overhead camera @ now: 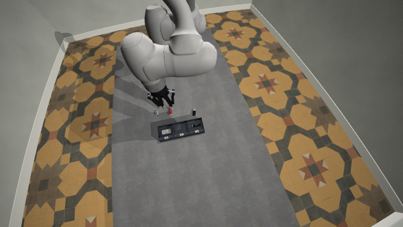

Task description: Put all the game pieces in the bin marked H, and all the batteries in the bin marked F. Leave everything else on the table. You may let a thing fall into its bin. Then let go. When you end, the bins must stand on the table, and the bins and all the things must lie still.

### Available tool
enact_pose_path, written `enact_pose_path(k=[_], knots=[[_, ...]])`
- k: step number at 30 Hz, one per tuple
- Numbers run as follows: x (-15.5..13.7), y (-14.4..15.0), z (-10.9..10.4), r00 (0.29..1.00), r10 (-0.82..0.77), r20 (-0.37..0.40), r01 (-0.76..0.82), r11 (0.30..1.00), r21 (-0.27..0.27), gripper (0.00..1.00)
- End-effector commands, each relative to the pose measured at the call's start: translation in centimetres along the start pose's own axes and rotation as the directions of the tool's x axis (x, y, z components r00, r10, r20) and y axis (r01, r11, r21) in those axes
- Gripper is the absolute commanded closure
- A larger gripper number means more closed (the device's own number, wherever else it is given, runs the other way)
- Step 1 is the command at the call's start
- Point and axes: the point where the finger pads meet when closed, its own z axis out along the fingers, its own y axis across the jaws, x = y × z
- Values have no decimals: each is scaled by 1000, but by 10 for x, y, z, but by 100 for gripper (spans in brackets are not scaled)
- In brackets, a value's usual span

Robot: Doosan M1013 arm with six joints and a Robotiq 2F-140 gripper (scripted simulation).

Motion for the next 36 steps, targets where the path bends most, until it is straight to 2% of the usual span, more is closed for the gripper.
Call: enact_pose_path(k=[1, 4, 13, 24, 25, 36], knots=[[0, 0, 9, 1000, 0, 0, 0, 1000, 0, 83], [0, 0, 20, 1000, 0, 0, 0, 1000, 0, 83], [0, 0, 30, 1000, 0, 0, 0, 1000, 0, 83], [0, 0, 32, 1000, 0, 0, 0, 1000, 0, 83], [0, 0, 32, 1000, 0, 0, 0, 1000, 0, 95], [0, 0, 32, 1000, 0, 0, 0, 1000, 0, 95]])
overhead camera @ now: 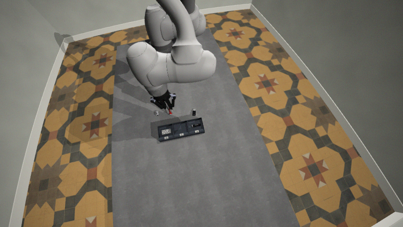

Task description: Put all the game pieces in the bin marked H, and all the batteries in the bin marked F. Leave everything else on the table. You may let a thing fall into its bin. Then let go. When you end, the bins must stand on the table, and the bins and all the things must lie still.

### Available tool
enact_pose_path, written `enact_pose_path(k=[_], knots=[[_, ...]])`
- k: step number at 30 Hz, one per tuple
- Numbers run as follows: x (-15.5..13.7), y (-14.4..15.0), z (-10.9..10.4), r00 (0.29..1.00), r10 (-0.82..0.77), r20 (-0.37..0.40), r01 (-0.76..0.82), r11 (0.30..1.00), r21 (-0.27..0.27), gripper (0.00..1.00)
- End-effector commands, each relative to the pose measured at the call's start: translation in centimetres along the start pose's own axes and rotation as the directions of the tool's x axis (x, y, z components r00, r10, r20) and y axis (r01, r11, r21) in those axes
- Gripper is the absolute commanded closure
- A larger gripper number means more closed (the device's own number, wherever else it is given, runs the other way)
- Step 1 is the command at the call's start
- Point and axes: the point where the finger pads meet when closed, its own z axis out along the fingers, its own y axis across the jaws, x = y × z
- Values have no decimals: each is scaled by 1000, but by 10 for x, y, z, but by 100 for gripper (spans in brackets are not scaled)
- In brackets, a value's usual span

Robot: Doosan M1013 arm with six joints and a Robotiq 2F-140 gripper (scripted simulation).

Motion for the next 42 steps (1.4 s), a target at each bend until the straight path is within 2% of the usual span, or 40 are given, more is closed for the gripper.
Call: enact_pose_path(k=[1, 20, 40, 42], knots=[[0, 0, 0, 1000, 0, 0, 0, 1000, 0, 95], [0, 0, 0, 1000, 0, 0, 0, 1000, 0, 95], [0, 0, -60, 1000, 0, 0, 0, 1000, 0, 95], [0, 0, -60, 1000, 0, 0, 0, 1000, 0, 95]])
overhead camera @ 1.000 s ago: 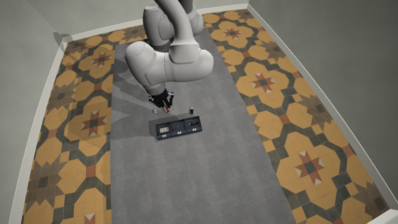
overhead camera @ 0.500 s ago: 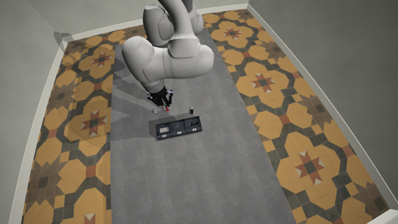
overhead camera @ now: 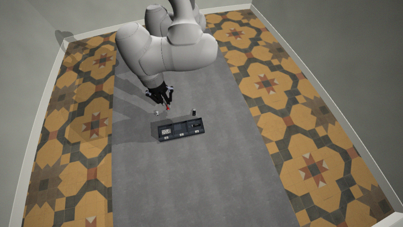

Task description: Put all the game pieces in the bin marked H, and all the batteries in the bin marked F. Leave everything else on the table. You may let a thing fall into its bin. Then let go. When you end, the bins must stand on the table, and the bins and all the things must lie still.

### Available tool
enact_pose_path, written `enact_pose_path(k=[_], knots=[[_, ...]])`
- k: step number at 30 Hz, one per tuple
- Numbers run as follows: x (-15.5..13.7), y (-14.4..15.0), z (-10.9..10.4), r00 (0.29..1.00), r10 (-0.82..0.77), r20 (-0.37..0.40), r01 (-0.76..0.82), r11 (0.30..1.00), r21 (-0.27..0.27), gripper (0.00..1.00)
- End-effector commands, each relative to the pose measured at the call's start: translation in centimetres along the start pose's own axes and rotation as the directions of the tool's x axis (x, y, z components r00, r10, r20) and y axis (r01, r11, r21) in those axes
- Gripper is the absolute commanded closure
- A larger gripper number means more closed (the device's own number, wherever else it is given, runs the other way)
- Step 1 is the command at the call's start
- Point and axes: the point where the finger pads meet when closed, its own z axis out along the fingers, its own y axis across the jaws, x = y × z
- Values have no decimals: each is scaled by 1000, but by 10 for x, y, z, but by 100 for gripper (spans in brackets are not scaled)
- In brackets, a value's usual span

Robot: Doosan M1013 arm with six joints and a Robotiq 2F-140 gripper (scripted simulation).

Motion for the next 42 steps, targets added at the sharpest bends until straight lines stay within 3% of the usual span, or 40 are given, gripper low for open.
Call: enact_pose_path(k=[1, 13, 31, 37, 39, 42], knots=[[0, 0, -1, 1000, 0, 0, 0, 1000, 0, 95], [0, 0, 7, 1000, 0, 0, 0, 1000, 0, 95], [-63, 73, 7, 1000, 0, 0, 0, 1000, 0, 95], [-86, 100, 7, 965, -264, 0, 264, 965, 1, 95], [-86, 100, 7, 965, -264, 0, 264, 965, 1, 95], [-98, 114, 7, 908, -419, 0, 419, 908, 1, 95]])
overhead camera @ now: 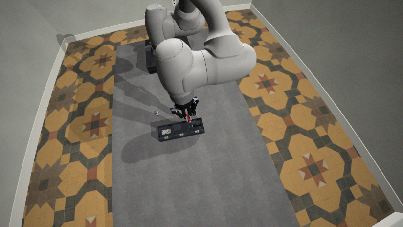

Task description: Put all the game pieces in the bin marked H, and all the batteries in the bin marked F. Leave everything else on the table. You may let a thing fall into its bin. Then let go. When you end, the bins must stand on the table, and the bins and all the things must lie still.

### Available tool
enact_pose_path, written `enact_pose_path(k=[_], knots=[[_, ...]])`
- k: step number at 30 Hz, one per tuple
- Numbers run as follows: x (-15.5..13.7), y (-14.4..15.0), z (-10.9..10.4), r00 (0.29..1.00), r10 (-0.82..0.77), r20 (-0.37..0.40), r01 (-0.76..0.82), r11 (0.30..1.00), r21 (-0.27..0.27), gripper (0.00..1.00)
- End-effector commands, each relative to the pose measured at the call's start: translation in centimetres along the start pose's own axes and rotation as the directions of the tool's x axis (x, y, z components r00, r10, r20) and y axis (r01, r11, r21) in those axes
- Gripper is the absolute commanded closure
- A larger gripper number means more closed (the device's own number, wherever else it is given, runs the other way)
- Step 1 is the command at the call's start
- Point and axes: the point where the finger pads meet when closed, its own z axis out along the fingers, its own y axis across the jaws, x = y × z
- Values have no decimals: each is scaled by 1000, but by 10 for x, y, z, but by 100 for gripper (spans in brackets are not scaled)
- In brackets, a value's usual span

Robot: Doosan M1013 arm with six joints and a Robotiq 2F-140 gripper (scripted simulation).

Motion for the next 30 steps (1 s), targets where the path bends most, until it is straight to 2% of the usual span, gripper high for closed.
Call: enact_pose_path(k=[1, 5, 12, 14, 15, 18, 29, 30], knots=[[-17, 10, 0, 988, -156, 1, 156, 988, -7, 95], [-37, 23, 0, 946, -325, 2, 325, 946, -5, 95], [-38, 23, 0, 811, -585, 2, 585, 811, -2, 95], [-38, 23, 0, 811, -585, 2, 585, 811, -2, 95], [-38, 23, 0, 738, -675, 3, 675, 738, -3, 95], [-38, 23, 0, 679, -734, 1, 734, 679, -1, 95], [-38, 23, 0, 291, -957, 5, 957, 291, -2, 95], [-38, 23, 0, 291, -957, 5, 957, 291, -2, 95]])
